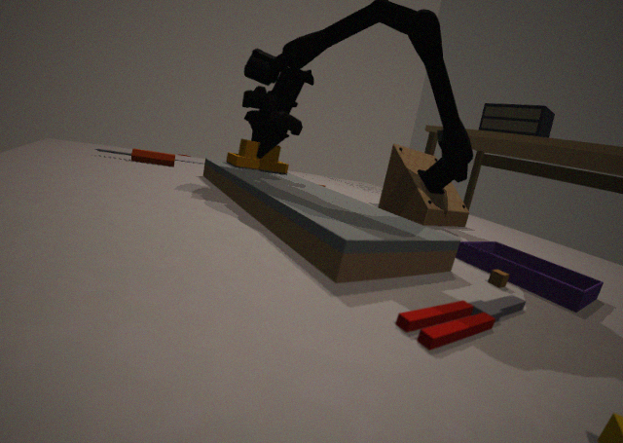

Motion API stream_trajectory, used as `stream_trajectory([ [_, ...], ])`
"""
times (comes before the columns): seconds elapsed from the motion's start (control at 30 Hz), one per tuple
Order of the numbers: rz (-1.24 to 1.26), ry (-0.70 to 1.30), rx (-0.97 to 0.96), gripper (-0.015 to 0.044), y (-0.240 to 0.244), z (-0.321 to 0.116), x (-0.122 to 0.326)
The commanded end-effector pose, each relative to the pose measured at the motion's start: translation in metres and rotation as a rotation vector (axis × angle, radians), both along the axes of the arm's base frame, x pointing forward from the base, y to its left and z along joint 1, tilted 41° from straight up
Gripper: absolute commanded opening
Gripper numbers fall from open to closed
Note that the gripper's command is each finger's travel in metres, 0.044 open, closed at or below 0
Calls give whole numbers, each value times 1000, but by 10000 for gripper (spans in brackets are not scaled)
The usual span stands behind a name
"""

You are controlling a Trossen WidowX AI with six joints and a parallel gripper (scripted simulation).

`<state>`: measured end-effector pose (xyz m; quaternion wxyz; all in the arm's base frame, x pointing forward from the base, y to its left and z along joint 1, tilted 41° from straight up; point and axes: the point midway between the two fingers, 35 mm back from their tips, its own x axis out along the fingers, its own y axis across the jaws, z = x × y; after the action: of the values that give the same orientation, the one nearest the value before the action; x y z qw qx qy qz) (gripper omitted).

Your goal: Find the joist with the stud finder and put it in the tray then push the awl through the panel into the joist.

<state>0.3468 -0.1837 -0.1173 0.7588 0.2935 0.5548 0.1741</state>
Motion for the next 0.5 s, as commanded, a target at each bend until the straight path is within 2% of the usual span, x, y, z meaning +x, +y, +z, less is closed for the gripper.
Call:
stream_trajectory([
  [0.0, 1, -1, 7, 0, 11, 8, 2],
  [0.47, 1, 0, 10, 0, 42, 33, 5],
])
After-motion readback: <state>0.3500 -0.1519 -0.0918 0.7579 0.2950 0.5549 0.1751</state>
